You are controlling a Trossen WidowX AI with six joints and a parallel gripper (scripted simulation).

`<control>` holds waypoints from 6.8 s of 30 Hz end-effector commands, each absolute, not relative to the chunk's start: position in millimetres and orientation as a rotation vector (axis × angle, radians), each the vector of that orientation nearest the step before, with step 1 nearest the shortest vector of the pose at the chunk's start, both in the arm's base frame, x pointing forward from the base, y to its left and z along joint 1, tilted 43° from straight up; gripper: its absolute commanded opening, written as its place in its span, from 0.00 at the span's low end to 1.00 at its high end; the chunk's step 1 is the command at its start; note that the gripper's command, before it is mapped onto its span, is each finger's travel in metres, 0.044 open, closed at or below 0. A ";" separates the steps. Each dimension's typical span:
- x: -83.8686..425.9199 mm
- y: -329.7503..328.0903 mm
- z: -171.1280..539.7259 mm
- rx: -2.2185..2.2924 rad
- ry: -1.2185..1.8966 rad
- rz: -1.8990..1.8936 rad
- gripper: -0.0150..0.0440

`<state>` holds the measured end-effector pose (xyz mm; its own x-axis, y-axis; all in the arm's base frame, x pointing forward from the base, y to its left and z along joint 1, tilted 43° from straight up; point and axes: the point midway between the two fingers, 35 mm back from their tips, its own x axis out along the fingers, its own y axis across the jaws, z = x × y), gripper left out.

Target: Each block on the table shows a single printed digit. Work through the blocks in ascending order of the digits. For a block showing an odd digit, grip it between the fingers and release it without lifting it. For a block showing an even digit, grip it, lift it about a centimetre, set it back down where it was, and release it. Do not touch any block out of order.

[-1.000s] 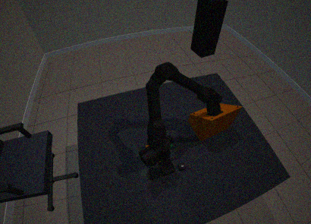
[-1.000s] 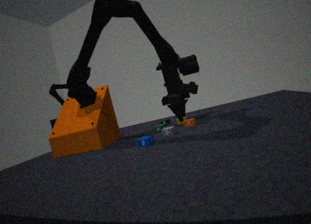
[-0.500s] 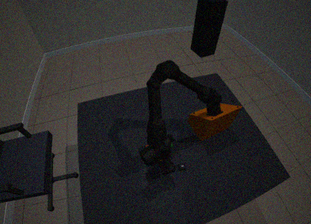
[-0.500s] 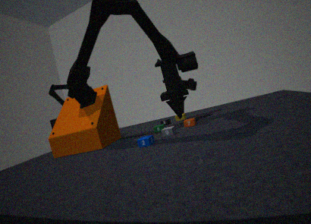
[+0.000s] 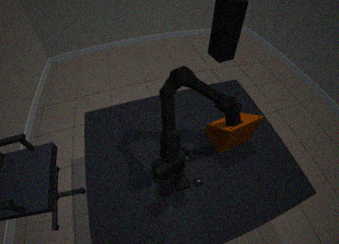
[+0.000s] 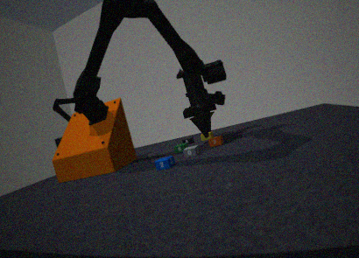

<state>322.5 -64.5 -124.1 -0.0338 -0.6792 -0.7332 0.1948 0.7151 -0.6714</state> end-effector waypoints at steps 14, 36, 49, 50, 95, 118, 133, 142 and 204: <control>318.7 -71.2 -131.1 -0.434 1.457 -0.738 0.55; 324.7 -25.1 -84.0 -0.428 1.457 -0.734 0.80; 324.8 9.9 -45.6 -0.428 1.458 -0.734 0.46; 324.8 9.9 -45.6 -0.428 1.458 -0.734 0.46; 337.3 -132.7 -68.1 -0.438 1.457 -0.742 0.93; 336.9 -136.2 -71.8 -0.438 1.456 -0.742 0.46; 336.9 -136.2 -71.8 -0.438 1.456 -0.742 0.46; 336.9 -136.2 -71.8 -0.438 1.456 -0.742 0.46; 250.7 -56.8 -37.8 -0.432 1.463 -0.732 0.64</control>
<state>258.5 -35.8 -17.9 -0.0220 -0.6706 -0.7415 0.1888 0.7255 -0.6618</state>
